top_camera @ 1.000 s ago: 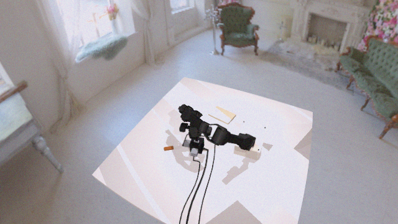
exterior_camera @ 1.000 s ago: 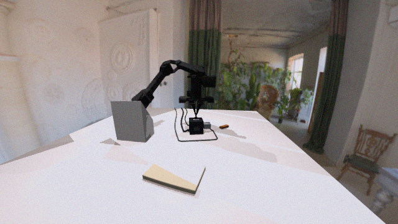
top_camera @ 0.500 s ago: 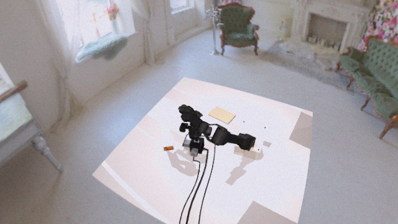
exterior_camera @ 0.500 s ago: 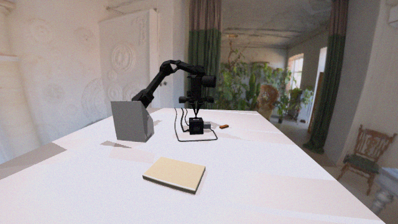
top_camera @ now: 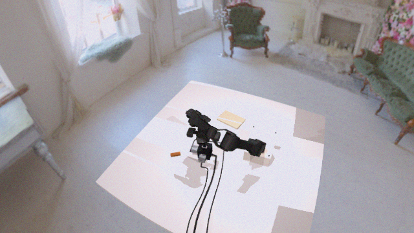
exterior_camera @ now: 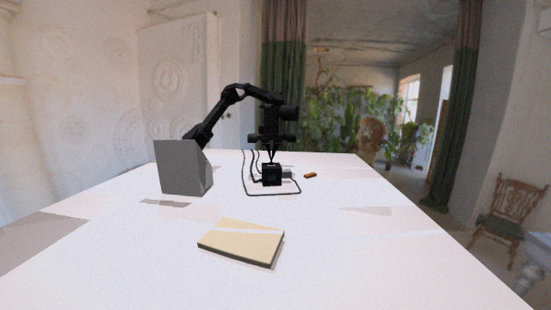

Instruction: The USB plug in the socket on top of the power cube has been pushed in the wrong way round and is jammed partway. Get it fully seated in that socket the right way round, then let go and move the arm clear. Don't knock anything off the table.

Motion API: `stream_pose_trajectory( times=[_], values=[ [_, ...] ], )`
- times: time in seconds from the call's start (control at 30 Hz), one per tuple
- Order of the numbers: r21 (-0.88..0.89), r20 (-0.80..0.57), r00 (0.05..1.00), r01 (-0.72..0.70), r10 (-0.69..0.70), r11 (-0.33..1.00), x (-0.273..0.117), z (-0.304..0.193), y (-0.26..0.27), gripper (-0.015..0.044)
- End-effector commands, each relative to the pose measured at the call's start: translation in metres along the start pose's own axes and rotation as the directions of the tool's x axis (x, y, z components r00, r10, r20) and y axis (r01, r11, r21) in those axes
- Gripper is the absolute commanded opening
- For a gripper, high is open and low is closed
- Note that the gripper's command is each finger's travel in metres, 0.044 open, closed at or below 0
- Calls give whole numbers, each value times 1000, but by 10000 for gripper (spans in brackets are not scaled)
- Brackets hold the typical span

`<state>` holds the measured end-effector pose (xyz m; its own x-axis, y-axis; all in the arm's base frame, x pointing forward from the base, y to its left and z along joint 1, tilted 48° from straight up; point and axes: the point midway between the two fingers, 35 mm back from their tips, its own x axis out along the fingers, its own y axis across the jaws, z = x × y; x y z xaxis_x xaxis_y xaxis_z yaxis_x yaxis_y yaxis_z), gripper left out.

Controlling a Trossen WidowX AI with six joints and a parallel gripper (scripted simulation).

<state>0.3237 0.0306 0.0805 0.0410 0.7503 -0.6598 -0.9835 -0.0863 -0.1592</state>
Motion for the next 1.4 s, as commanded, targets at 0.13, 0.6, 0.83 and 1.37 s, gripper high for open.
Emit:
stream_pose_trajectory(
  times=[0.13,0.6,0.83,1.37],
  values=[
    [-4,4,1000,-1,1,1000,2,2,-1,0],
    [-4,4,1000,-1,1,1000,2,2,-1,0],
    [-4,4,1000,-1,1,1000,2,2,-1,0],
    [0,0,1000,1,-1,1000,0,0,0,95]
  ],
)
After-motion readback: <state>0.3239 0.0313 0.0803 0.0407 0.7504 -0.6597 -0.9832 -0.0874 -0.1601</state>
